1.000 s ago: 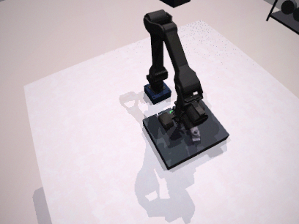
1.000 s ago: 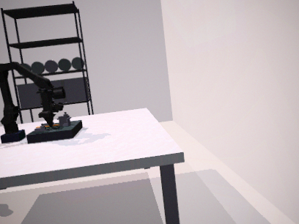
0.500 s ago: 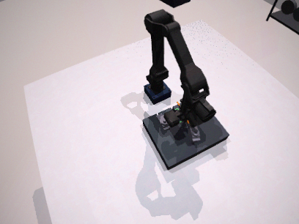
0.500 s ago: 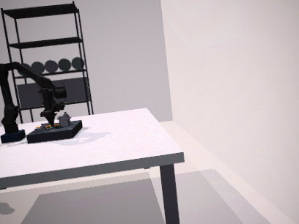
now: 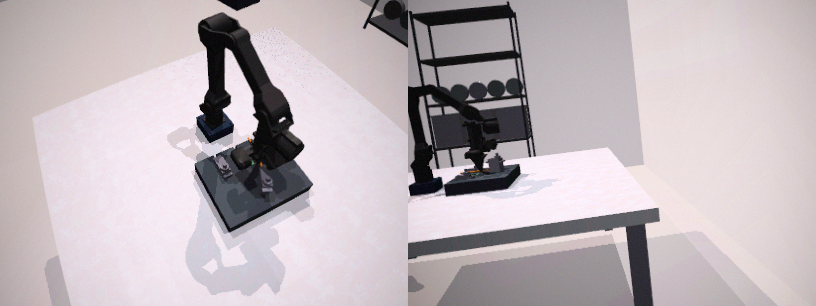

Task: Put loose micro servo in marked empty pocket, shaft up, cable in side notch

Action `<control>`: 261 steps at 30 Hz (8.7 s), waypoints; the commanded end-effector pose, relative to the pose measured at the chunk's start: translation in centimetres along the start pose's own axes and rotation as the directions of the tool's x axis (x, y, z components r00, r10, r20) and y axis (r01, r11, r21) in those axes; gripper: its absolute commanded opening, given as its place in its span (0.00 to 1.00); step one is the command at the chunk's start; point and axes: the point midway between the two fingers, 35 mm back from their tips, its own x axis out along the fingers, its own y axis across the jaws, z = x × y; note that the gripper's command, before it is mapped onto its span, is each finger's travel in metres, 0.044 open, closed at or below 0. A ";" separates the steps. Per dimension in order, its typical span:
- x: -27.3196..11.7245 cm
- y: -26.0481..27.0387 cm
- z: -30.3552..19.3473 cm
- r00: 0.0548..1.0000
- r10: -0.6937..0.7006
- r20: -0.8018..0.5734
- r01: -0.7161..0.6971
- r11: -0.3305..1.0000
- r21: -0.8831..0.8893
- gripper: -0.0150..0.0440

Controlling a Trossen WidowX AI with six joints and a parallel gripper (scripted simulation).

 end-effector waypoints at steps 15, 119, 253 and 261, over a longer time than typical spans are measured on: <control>-0.7 1.5 -0.1 1.000 0.002 0.001 -0.002 1.000 0.001 0.25; -7.4 -3.1 5.3 1.000 0.001 0.005 -0.002 0.953 0.305 0.25; -4.7 -3.3 -5.6 1.000 0.001 -0.005 -0.002 0.978 -0.206 0.25; -4.1 -3.3 -5.6 1.000 0.001 -0.005 -0.002 0.978 -0.206 0.25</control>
